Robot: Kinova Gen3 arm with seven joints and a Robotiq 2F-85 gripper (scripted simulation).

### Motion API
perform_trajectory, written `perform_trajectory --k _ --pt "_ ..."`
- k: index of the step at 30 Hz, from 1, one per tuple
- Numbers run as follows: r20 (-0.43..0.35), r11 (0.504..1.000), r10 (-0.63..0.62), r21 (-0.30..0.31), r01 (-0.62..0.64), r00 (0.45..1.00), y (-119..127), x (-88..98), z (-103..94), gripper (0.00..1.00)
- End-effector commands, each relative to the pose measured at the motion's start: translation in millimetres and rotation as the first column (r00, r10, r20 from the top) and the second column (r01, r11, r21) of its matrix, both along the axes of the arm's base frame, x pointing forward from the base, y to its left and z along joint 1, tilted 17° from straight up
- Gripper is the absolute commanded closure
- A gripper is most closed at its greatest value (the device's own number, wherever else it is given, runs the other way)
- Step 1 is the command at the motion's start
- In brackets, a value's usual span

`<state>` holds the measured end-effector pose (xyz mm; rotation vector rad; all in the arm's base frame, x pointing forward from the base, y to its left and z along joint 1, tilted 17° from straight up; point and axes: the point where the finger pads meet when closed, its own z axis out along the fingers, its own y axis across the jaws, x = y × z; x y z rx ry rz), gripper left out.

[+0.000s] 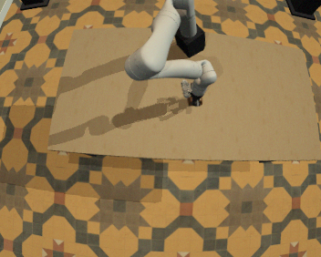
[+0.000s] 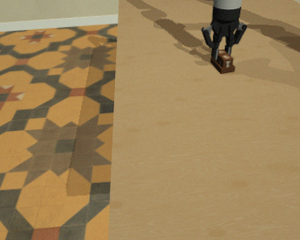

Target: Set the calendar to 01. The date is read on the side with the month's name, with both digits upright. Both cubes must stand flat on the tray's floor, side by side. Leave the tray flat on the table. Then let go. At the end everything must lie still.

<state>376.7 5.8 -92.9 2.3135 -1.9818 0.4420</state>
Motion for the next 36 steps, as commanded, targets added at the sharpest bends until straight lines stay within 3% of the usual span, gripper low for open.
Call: perform_trajectory --k 1,8,19,26,36 --pt "0.005 1.0 -0.009 -0.003 0.009 1.0 -1.6 1.4 0.5 0.72" --pt "-0.003 1.0 -0.01 -0.005 0.01 1.0 0.0 -4.5 10.0 0.72" --pt "0.002 1.0 -0.01 -0.007 0.01 1.0 12.4 -12.7 65.3 0.72" --pt "0.002 1.0 -0.011 -0.006 0.011 1.0 17.7 -16.2 85.4 0.72" --pt "0.008 1.0 -0.006 -0.003 0.006 1.0 21.7 -15.7 95.5 0.72"
